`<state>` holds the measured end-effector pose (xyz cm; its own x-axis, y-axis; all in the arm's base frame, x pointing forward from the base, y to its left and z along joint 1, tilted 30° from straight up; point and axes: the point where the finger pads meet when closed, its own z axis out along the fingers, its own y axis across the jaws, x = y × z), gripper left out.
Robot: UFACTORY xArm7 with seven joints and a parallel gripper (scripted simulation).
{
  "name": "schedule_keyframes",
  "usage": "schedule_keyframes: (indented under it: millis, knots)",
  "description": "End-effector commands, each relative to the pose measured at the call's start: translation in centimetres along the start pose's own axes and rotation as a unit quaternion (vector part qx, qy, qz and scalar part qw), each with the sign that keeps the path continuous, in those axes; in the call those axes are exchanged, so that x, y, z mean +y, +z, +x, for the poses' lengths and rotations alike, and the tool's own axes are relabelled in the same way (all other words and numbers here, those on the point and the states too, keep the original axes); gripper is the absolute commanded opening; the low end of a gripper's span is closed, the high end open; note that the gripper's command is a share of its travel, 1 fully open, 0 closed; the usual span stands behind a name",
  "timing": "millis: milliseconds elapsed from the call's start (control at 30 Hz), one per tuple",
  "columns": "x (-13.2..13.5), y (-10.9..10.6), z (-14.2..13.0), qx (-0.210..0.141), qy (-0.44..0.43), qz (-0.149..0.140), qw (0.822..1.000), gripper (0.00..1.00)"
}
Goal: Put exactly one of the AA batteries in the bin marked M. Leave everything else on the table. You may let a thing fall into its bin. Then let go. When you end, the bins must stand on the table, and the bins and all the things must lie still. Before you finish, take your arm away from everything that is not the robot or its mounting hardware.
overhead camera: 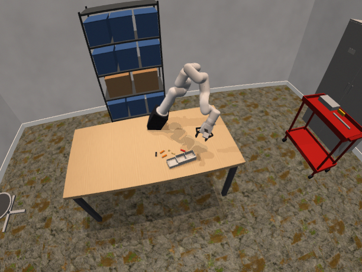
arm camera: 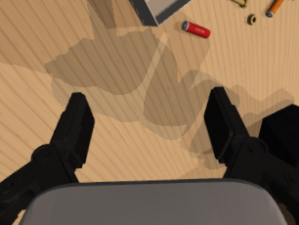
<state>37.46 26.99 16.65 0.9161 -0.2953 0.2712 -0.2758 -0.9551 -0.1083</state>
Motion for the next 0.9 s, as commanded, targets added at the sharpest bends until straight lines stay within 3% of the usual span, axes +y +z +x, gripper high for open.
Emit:
schedule_keyframes:
  millis: [0, 533, 567, 767, 867]
  knots:
    - [0.0, -0.1, 0.1, 0.001, 0.001, 0.001, 1.0, 1.0]
    - [0.0, -0.1, 0.1, 0.001, 0.001, 0.001, 1.0, 1.0]
    - [0.3, -0.8, 0.4, 0.001, 0.001, 0.001, 1.0, 0.07]
    - [2.3, -5.2, 1.9, 0.001, 0.001, 0.001, 1.0, 0.07]
    - [2.5, -5.6, 2.0, 0.001, 0.001, 0.001, 1.0, 0.07]
